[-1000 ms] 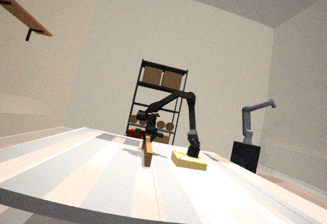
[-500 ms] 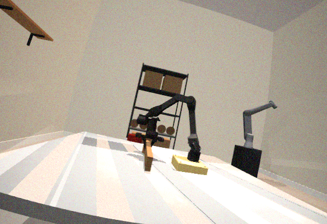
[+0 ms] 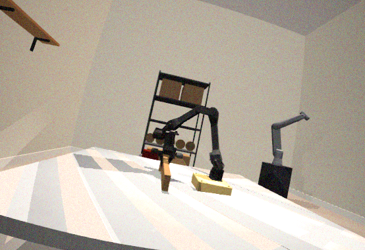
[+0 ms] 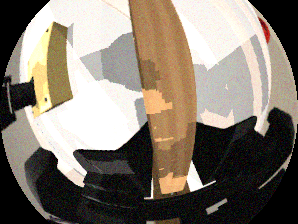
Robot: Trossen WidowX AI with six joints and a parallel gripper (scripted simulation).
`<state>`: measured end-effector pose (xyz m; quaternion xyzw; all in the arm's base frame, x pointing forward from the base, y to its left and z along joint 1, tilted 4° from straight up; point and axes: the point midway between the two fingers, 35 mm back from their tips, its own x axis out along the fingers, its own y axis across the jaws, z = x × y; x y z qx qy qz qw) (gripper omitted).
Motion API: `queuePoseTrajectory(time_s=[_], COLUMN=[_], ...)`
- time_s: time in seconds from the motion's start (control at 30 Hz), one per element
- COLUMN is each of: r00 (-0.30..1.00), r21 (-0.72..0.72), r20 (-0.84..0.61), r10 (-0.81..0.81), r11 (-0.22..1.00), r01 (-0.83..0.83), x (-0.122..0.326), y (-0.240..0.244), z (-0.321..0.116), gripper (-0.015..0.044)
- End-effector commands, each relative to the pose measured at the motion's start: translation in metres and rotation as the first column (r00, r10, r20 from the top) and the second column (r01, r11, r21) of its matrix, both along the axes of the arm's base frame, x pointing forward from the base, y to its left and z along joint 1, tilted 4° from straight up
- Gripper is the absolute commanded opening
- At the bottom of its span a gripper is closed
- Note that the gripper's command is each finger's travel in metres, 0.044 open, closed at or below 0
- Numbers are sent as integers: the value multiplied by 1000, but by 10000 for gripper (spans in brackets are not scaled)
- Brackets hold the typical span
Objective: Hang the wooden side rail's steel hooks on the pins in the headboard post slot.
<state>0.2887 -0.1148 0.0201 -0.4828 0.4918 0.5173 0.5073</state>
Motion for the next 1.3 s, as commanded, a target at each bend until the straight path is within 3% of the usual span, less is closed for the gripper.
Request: queuePoseTrajectory(time_s=[0.0, 1.27], r00=[1000, 1000], r21=[-7, -7], r20=[9, 9], r10=[5, 5], r11=[1000, 1000], r01=[-5, -5], x=[3, 3], y=[-2, -2], z=[3, -3], gripper=[0, 0])
